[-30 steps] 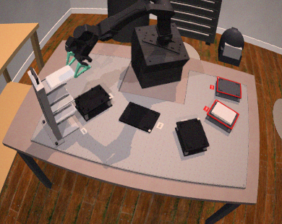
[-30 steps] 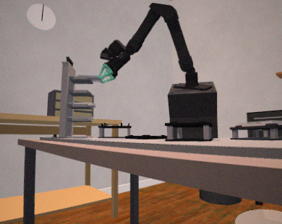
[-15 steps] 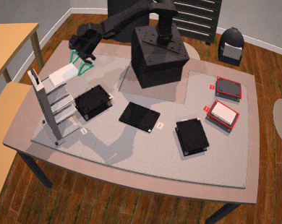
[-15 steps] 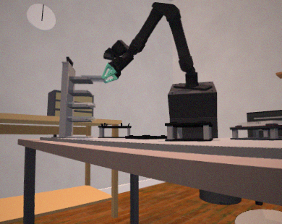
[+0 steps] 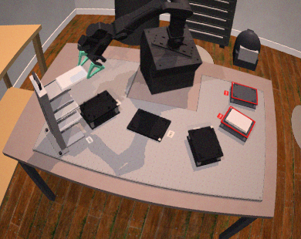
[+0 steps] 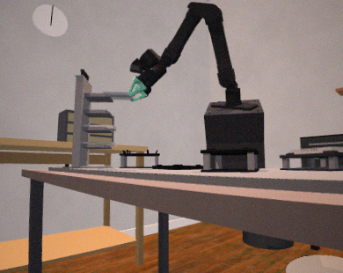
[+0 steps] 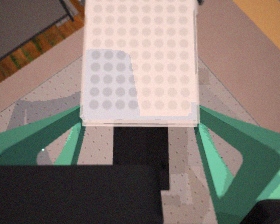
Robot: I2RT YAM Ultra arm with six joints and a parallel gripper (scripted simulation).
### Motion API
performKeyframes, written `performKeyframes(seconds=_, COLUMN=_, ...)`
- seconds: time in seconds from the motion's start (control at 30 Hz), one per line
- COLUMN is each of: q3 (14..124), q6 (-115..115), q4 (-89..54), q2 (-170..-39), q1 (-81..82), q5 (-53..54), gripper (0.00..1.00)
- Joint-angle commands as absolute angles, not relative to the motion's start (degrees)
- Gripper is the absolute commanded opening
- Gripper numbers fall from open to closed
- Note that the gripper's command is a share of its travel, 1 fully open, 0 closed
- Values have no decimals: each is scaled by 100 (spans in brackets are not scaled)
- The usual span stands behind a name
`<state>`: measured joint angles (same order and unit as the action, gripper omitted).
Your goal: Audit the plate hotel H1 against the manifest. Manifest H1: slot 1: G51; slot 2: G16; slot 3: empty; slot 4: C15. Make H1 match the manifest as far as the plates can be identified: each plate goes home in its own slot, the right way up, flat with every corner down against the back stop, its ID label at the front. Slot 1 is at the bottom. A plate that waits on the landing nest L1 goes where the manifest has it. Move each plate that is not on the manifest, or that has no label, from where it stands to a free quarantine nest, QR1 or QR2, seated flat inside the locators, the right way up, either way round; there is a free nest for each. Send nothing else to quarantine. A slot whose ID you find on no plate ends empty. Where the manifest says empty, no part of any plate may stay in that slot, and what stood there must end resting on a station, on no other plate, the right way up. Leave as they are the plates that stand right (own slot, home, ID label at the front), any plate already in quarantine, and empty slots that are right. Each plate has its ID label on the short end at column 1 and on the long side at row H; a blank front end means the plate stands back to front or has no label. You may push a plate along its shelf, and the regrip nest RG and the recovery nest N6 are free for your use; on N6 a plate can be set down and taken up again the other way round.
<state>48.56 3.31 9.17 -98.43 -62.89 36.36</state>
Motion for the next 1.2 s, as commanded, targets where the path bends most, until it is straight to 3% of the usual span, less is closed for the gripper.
performKeyframes(seconds=0.0, q3=4851, q6=305, q4=944, q2=-9733, q1=-6373, q5=3670, gripper=86)
performKeyframes(seconds=1.17, q3=3993, q6=22, q4=962, q2=-9074, q1=-6711, q5=3928, gripper=86)
